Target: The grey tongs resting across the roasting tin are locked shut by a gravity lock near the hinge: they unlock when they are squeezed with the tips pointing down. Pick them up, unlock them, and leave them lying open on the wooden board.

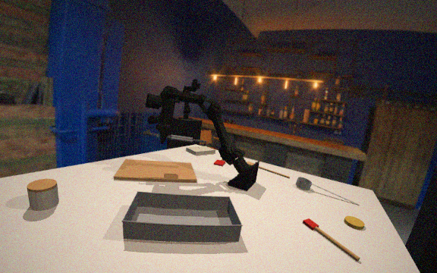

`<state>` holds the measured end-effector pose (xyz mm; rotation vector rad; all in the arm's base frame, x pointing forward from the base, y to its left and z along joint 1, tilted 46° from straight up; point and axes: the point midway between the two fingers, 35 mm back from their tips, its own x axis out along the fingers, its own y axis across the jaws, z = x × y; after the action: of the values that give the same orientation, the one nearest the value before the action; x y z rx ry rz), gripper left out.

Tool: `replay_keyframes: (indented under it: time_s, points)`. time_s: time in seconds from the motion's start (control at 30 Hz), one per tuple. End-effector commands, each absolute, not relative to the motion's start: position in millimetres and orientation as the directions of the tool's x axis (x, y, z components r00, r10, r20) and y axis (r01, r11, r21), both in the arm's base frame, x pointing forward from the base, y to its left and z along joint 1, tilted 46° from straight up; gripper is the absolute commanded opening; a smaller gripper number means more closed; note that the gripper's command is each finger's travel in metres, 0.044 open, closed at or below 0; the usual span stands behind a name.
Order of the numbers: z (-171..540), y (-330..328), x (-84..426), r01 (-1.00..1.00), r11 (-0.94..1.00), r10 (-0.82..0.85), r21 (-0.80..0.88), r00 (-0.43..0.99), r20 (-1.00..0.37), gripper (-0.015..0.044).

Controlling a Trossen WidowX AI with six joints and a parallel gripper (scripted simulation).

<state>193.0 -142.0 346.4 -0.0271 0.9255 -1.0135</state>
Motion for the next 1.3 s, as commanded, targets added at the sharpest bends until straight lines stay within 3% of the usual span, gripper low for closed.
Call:
replay_keyframes:
  time_s: [0.0,1.27]
  points:
    - [342.3,-145.3,195.5,0.707,0.566,-0.731,-0.424,0.193,-0.654,-0.0150]
    - [304.2,-187.5,205.3,0.687,0.562,-0.725,-0.460,0.143,-0.673,-0.0150]
